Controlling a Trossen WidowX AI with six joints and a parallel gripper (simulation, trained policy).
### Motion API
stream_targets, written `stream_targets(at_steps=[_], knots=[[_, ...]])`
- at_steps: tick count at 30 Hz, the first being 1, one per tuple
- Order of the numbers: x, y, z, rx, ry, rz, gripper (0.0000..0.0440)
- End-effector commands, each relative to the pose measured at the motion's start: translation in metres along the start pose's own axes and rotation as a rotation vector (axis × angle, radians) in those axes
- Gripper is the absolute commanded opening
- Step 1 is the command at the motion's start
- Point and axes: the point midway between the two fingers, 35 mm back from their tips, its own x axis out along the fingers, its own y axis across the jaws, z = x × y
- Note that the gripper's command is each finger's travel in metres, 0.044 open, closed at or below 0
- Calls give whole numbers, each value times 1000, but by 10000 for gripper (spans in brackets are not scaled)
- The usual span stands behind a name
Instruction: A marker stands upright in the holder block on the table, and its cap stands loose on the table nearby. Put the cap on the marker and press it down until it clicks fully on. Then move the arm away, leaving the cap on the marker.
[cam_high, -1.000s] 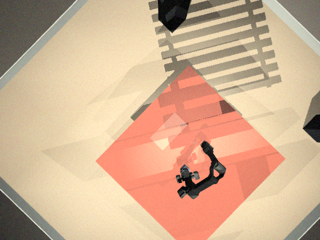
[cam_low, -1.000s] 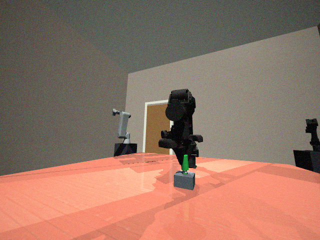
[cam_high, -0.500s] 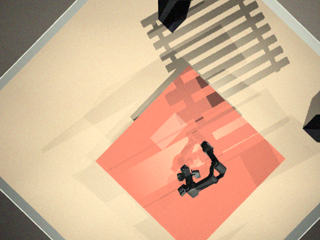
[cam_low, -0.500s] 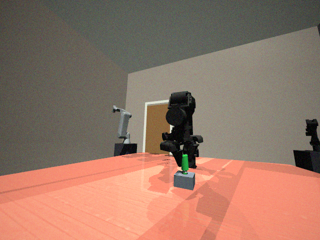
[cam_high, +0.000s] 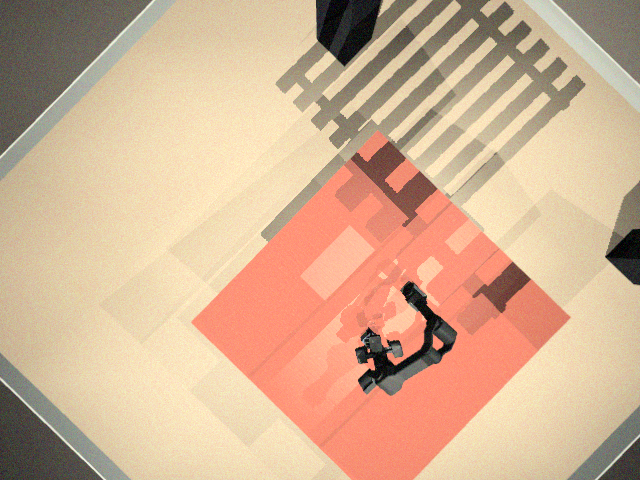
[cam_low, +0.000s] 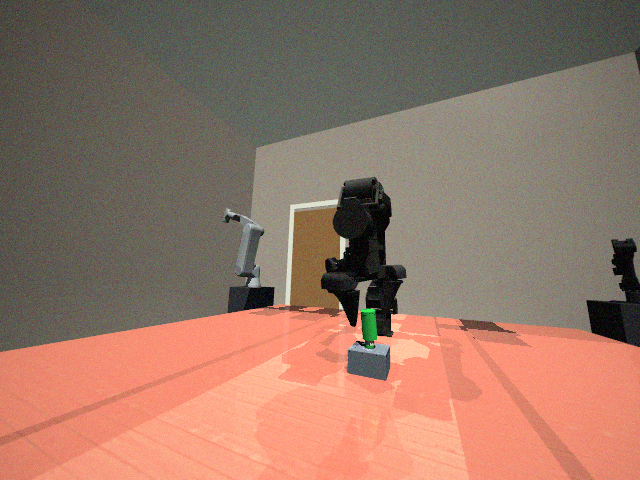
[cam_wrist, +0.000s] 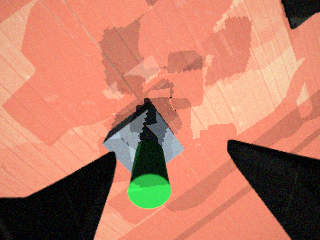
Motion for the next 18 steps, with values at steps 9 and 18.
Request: stream_targets(at_steps=[9,18], knots=[[-31,2,-1,7,53,78,440],[-44,-3,4,2,70,108,352]])
